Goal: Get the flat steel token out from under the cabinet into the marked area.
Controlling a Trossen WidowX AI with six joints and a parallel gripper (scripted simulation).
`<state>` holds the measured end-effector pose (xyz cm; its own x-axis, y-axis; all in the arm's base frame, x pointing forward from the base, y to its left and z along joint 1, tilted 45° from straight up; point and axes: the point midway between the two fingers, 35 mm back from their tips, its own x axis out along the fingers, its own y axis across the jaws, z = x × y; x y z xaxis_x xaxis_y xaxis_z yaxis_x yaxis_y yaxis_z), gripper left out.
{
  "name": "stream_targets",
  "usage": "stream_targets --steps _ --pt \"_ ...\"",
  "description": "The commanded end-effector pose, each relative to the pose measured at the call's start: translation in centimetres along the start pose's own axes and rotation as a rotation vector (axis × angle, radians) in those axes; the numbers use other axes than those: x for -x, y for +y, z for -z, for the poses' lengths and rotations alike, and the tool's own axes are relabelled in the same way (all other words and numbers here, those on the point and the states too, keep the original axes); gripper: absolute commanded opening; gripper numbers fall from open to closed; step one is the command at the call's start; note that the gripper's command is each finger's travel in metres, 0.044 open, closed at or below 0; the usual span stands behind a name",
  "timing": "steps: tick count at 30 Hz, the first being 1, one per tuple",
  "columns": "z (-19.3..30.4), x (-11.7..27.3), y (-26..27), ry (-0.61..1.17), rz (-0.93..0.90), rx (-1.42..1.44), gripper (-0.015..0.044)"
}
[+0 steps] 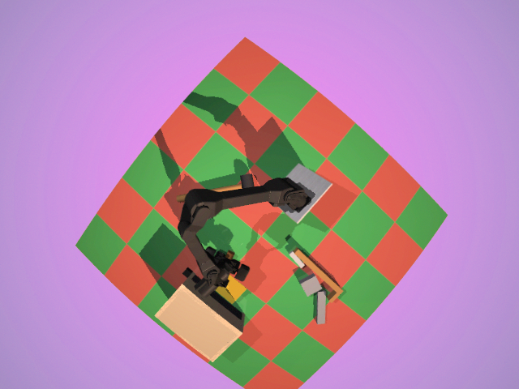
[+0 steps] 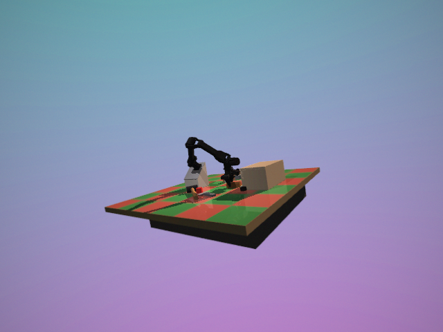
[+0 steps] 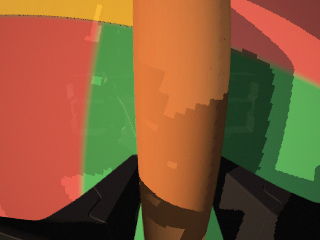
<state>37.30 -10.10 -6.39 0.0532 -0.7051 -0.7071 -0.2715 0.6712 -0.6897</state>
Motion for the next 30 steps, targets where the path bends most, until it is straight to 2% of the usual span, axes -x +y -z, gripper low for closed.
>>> stream_targets --steps 1,30 --pt "0.7 -0.1 0.1 0.005 -0.002 0.008 0.0" --pt "3.7 -0.1 -0.1 0.007 -0.002 0.01 0.0"
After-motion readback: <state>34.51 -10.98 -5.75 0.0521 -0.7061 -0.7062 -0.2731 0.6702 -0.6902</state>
